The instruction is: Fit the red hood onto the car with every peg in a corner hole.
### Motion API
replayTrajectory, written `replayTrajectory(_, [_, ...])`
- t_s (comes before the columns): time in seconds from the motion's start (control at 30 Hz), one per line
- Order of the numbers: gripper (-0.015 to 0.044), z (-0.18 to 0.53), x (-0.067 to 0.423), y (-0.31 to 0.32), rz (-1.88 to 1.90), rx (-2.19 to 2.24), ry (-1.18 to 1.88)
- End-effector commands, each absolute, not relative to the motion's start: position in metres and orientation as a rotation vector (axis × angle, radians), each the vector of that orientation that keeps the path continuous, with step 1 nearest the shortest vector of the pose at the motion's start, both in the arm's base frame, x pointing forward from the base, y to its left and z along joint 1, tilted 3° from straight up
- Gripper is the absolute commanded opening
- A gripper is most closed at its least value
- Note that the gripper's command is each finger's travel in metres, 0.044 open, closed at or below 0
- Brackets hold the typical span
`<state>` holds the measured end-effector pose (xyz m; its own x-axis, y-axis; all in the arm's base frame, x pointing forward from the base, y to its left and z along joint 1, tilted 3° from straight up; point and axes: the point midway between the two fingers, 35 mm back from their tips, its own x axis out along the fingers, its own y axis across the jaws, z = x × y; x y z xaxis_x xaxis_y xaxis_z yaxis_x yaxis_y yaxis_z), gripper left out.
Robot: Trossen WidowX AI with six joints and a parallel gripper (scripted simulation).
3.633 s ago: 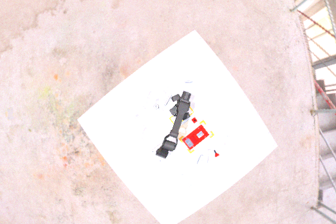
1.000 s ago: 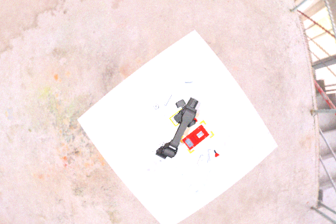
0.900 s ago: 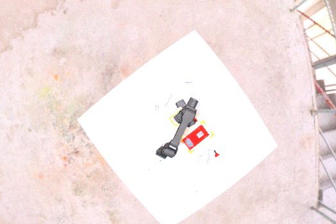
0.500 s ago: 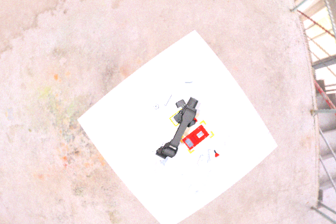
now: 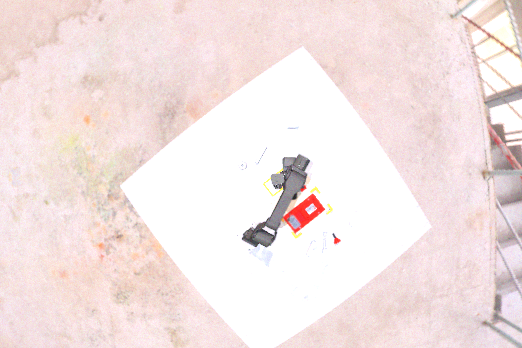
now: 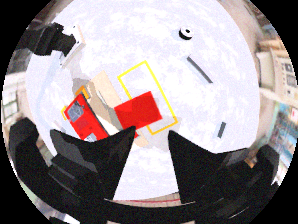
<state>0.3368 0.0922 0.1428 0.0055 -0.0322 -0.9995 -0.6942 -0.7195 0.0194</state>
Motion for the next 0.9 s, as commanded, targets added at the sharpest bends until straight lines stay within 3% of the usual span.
replayTrajectory(0.0, [0.0289,0.128,0.334,0.079,1.508,-1.555,0.997])
replayTrajectory(0.2, [0.0440,0.106,0.327,0.062,1.121,-1.175,1.275])
replayTrajectory(0.87, [0.0440,0.096,0.327,0.058,1.023,-1.080,1.329])
